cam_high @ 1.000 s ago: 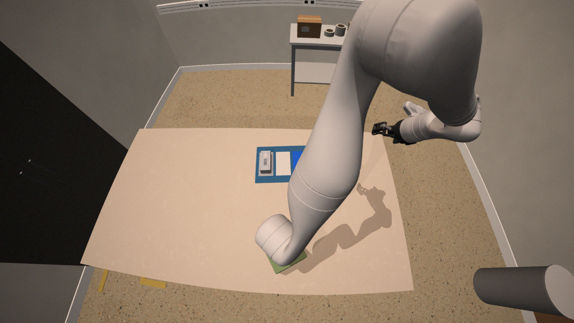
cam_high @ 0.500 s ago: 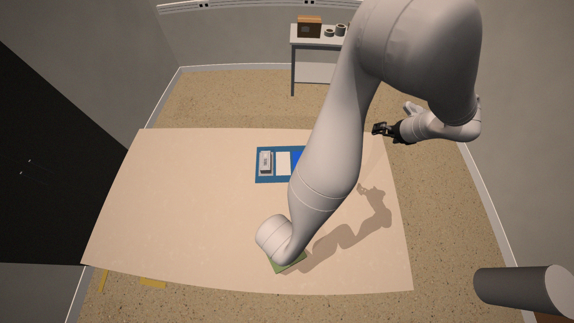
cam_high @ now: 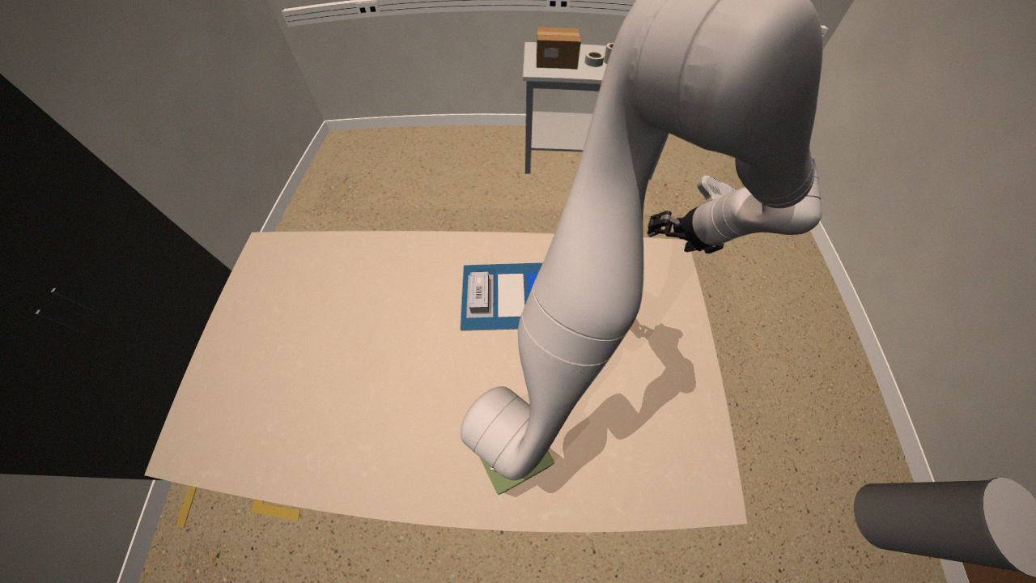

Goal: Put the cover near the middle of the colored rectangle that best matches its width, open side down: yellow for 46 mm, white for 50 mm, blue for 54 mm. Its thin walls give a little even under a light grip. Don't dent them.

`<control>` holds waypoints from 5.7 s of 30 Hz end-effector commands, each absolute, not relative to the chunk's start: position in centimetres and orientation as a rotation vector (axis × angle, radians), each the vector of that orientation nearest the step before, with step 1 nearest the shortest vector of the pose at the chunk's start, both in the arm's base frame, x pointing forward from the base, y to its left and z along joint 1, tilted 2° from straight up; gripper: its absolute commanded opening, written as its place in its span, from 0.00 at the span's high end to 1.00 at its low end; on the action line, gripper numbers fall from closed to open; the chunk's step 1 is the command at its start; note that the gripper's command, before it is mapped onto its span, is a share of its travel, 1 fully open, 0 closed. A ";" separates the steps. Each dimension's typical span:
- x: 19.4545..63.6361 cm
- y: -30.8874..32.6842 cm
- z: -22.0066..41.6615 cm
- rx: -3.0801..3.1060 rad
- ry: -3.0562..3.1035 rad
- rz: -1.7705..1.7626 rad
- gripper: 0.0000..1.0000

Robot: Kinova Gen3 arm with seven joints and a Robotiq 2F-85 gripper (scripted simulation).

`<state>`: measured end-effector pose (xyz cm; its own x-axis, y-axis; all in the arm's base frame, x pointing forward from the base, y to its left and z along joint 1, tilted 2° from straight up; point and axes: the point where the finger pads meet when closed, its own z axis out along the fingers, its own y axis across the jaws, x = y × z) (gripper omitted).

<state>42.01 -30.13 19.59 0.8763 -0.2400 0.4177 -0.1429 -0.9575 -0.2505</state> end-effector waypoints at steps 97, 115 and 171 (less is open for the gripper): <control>44.9 15.1 -10.7 -3.117 -0.211 -0.036 0.00; 44.9 15.1 -10.7 -3.117 -0.211 -0.036 0.00; 45.3 15.2 -12.8 -3.116 -0.212 -0.039 0.00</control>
